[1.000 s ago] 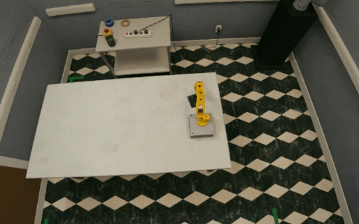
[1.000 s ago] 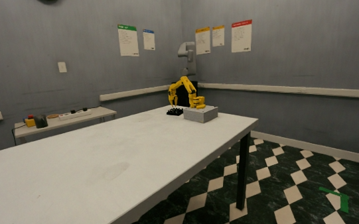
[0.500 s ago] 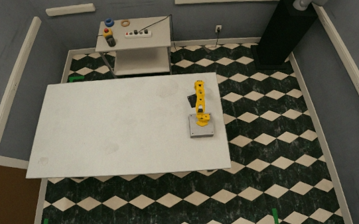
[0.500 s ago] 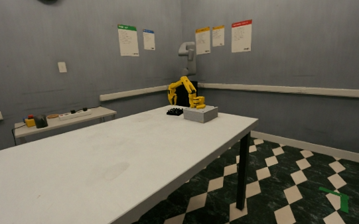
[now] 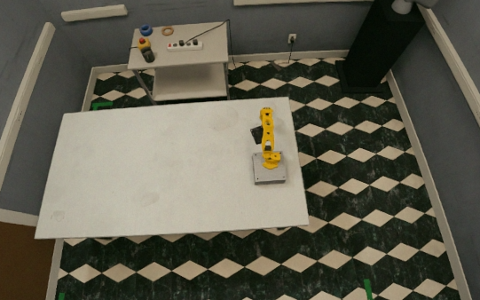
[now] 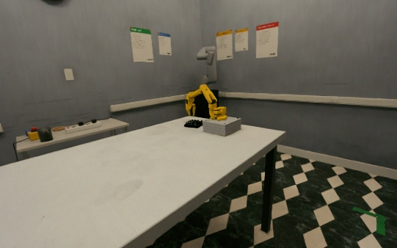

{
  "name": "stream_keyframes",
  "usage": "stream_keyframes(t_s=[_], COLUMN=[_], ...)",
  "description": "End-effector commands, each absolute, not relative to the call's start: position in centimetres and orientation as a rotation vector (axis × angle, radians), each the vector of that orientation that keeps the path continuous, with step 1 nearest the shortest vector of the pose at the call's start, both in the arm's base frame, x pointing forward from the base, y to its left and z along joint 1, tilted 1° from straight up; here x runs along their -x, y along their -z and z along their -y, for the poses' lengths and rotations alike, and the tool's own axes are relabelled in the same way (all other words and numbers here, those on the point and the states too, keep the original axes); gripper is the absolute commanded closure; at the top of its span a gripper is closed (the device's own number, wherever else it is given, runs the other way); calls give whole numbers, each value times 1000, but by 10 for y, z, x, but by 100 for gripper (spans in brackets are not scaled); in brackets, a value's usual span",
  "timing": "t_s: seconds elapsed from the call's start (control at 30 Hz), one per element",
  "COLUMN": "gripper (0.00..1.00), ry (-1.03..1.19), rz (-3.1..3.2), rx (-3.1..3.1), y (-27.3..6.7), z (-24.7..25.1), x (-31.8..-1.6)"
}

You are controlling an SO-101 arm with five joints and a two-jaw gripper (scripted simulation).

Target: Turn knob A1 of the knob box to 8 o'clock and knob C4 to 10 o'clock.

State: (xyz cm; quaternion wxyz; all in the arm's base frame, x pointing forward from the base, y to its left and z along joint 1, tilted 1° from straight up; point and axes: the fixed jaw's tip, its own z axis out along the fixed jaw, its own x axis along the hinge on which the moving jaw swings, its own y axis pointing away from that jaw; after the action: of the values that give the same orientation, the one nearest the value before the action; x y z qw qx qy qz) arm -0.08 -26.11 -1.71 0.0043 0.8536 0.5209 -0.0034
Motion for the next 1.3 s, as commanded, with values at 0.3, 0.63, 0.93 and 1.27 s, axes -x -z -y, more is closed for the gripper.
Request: stream_keyframes(t_s=[0.3,0.63,0.93,1.27], gripper=[90,90,90,90], ry=[-6,-6,-6,-6], rz=[-1630,-1630,-1630,-1630], rx=[-2692,-2692,-2692,-2692], y=[22,32,42,44], z=[259,260,259,259], x=[2,2,2,2])
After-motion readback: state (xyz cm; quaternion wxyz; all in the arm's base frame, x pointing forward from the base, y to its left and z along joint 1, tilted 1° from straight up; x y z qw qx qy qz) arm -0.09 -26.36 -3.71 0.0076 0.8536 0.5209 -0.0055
